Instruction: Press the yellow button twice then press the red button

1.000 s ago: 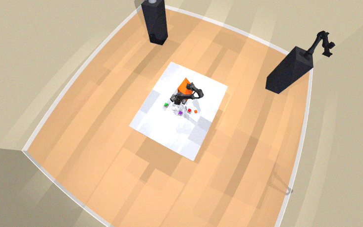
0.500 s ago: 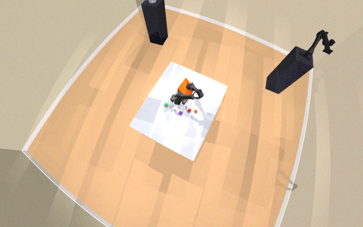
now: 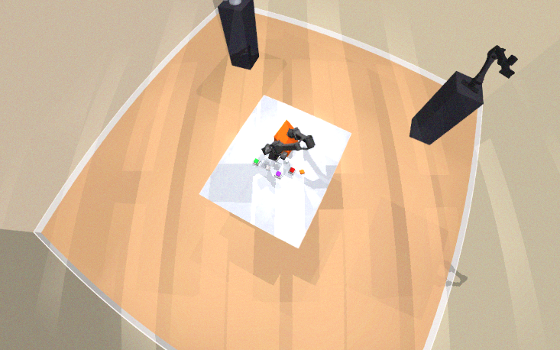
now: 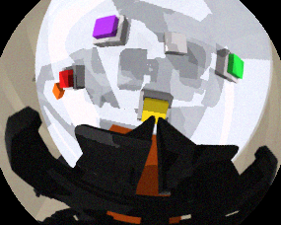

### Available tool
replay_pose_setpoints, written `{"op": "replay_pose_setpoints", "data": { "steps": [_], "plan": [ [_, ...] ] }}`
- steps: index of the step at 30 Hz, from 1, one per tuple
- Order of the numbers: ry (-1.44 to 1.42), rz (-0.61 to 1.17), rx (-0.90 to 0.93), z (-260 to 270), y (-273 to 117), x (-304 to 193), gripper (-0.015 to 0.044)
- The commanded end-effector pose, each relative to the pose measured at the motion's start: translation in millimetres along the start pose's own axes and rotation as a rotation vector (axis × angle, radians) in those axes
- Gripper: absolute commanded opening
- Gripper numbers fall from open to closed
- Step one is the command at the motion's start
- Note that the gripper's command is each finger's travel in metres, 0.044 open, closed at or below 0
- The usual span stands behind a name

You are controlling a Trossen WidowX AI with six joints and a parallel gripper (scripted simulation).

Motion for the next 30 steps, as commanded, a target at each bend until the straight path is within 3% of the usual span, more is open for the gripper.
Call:
{"op": "replay_pose_setpoints", "data": {
  "steps": [1, 7, 13, 24, 30],
  "plan": [
    [-0.013, 0.001, -0.004, 1.4, -10.3, 0.8, 0.002],
    [-0.013, 0.001, -0.007, 1.5, -70.0, 0.9, 0.002],
    [-0.012, 0.002, -0.015, 9.5, -70.3, 5.5, 0.002],
    [-0.013, -0.002, -0.007, 164.6, -69.6, 25.7, 0.002],
    [-0.014, 0.0, 0.002, 174.6, -69.7, 23.0, 0.002]
  ]
}}
Point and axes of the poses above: the point midway between the two fingers, 35 mm back from their tips, its own y axis out along the fingers, its own z axis across the jaws, x = y × z, the point moved 10 cm from there along -y, back along the fingers, and after that the axes turned 5 degrees about y, right-handed, at the moved point
